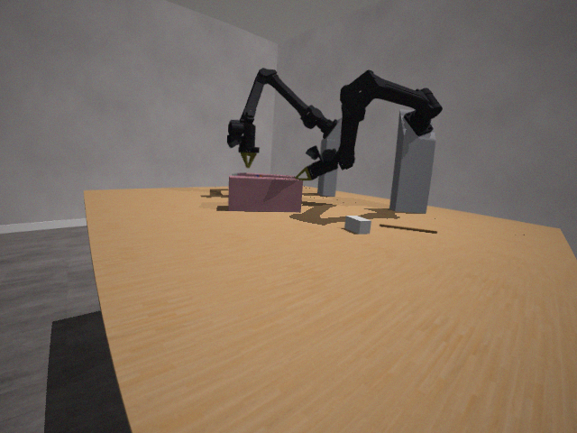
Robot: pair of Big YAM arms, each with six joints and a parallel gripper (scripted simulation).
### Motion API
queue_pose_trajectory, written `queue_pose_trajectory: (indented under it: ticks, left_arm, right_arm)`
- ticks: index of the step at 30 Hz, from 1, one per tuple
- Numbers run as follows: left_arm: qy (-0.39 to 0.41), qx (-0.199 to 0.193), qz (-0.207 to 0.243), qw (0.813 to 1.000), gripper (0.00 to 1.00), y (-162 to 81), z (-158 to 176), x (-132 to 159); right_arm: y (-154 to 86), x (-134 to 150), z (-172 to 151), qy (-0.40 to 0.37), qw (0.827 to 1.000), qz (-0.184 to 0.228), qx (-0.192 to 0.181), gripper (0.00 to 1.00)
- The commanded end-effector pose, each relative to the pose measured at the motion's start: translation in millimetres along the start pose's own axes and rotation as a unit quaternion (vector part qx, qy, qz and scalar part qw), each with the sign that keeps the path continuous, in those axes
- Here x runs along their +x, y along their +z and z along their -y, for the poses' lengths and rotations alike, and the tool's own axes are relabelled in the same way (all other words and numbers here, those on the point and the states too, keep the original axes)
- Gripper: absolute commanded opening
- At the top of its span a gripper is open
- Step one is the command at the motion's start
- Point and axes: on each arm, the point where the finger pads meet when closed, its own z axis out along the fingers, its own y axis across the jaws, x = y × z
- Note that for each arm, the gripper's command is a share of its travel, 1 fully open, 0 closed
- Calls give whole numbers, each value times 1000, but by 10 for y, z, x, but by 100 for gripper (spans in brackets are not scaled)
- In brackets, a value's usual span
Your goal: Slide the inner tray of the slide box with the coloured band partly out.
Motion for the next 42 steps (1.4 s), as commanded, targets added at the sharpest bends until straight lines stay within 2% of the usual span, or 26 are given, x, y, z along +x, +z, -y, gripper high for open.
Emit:
queue_pose_trajectory:
  ticks: [1,3,6,10,13,20,21,26,42]
  left_arm:
    - [-4,2,1,1000,0,-42,14,-9]
    - [-4,2,1,1000,0,-42,14,-9]
    - [-4,2,1,1000,0,-42,14,-9]
    - [-4,2,1,1000,0,-42,14,-9]
    - [-4,2,1,1000,0,-42,14,-9]
    - [-4,2,1,1000,0,-42,14,-9]
    - [-5,-9,-1,1000,0,-65,-118,23]
    - [5,-1,-4,1000,0,-80,-108,38]
    - [9,-9,-2,1000,0,-458,-536,24]
  right_arm:
    - [-218,-33,-70,6,1000,11,-9,0]
    - [-170,-110,-59,8,1000,15,-7,0]
    - [-147,-73,-47,8,1000,12,-6,0]
    - [2,52,62,-2,1000,-1,4,0]
    - [-67,-100,98,5,1000,13,4,0]
    - [-90,-84,30,6,1000,9,0,0]
    - [-90,-84,30,6,1000,9,0,0]
    - [-87,-80,28,5,1000,8,0,0]
    - [-78,-75,34,6,1000,8,1,0]
